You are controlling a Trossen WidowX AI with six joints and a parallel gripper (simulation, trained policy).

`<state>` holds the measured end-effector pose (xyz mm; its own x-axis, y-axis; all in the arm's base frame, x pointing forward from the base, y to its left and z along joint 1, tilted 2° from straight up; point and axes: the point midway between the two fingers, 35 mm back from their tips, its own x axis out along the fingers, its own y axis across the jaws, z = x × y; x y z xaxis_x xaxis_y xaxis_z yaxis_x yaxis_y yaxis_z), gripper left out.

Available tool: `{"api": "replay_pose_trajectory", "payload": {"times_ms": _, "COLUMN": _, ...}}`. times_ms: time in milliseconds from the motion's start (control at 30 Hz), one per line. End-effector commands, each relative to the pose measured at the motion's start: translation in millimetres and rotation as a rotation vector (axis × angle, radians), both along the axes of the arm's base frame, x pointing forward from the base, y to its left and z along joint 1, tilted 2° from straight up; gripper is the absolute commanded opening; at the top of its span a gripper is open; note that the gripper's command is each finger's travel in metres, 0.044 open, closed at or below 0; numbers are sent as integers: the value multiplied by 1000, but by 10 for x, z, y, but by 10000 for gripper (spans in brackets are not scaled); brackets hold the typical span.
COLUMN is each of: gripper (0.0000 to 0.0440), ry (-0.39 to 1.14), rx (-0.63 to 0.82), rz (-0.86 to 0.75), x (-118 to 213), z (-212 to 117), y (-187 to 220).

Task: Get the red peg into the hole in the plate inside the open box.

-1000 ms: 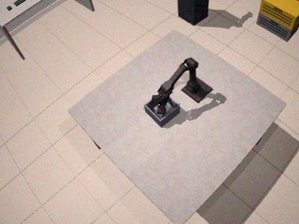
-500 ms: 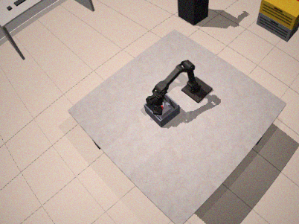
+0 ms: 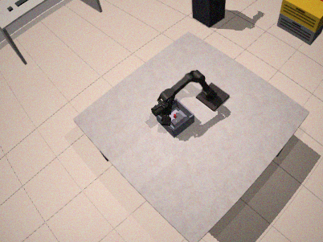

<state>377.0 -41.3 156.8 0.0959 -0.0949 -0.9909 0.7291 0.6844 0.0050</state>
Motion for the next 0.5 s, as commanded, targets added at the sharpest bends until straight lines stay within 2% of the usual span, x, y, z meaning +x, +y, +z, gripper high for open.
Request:
{"api": "replay_pose_trajectory", "payload": {"times_ms": 0, "gripper": 234, "ry": 25, "rx": 16, "rz": -16, "x": 50, "z": 59, "y": 31}}
{"api": "replay_pose_trajectory", "payload": {"times_ms": 300, "gripper": 249, "ry": 99, "rx": 41, "rz": -49, "x": 96, "z": 215, "y": 134}}
{"api": "replay_pose_trajectory", "payload": {"times_ms": 467, "gripper": 253, "ry": 71, "rx": 40, "rz": -60, "x": 245, "z": 220, "y": 177}}
